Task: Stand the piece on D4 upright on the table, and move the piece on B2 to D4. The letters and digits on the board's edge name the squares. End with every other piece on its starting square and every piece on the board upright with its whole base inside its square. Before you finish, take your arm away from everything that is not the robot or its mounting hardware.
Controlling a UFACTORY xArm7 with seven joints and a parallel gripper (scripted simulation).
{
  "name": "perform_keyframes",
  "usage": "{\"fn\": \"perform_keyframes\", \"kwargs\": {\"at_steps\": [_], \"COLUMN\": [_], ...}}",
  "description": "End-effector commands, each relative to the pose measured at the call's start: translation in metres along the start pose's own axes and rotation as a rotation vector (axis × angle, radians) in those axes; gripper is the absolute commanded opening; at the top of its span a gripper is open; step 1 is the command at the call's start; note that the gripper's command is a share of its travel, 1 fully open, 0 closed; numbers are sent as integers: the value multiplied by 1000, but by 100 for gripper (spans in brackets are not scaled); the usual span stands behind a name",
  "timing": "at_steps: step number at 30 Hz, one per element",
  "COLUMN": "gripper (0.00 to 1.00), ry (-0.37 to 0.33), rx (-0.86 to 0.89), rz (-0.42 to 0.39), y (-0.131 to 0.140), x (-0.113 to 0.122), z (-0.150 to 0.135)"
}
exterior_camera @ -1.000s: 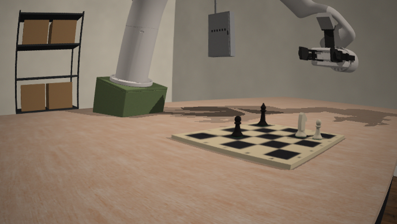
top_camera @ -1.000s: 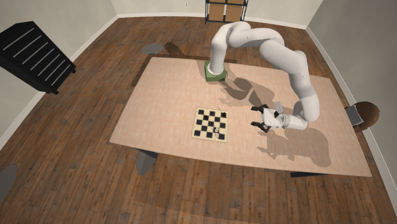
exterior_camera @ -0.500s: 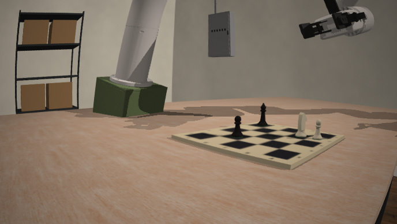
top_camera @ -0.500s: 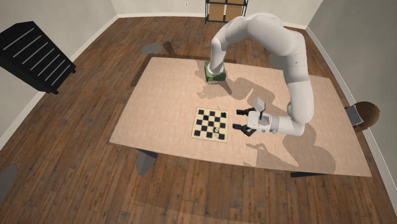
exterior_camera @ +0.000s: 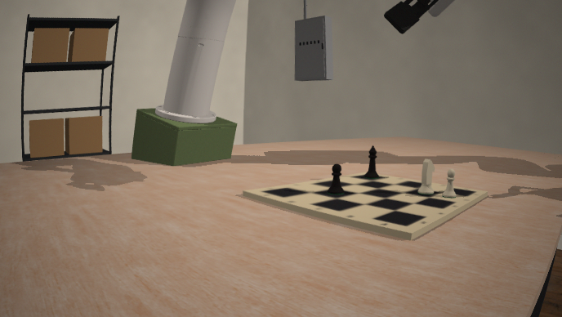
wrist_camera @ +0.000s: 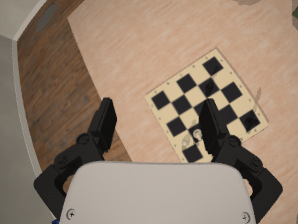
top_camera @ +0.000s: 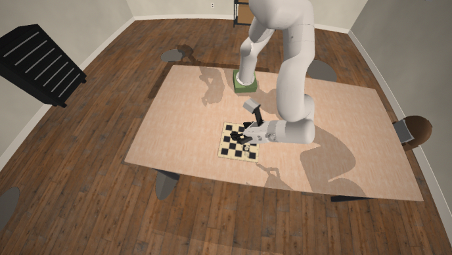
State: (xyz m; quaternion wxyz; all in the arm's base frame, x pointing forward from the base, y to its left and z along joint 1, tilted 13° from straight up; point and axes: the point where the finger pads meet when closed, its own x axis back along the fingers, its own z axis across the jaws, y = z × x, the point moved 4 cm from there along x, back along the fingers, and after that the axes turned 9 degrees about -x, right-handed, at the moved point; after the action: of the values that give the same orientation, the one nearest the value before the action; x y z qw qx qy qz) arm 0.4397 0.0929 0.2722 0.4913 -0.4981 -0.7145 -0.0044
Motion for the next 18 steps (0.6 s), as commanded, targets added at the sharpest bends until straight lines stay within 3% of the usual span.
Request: {"fn": "perform_keyframes", "kwargs": {"at_steps": [1, 2, 5, 7, 10, 11, 12, 14, 16, 18], "gripper": [100, 100, 100, 100, 100, 100, 100, 100, 100, 100], "ry": [89, 89, 204, 204, 316, 316, 368, 368, 462, 502], "rx": [-95, -95, -186, -186, -268, -268, -304, -304, -366, -392], "rz": [-134, -134, -242, -242, -345, -345, -392, -392, -477, -513], "y": [-21, -21, -36, -36, -46, -46, -49, -49, -53, -55], "x": [-31, -31, -59, -59, -80, -80, -86, -86, -94, -96], "z": [-13, -13, -9, -9, 2, 2, 10, 10, 26, 33]}}
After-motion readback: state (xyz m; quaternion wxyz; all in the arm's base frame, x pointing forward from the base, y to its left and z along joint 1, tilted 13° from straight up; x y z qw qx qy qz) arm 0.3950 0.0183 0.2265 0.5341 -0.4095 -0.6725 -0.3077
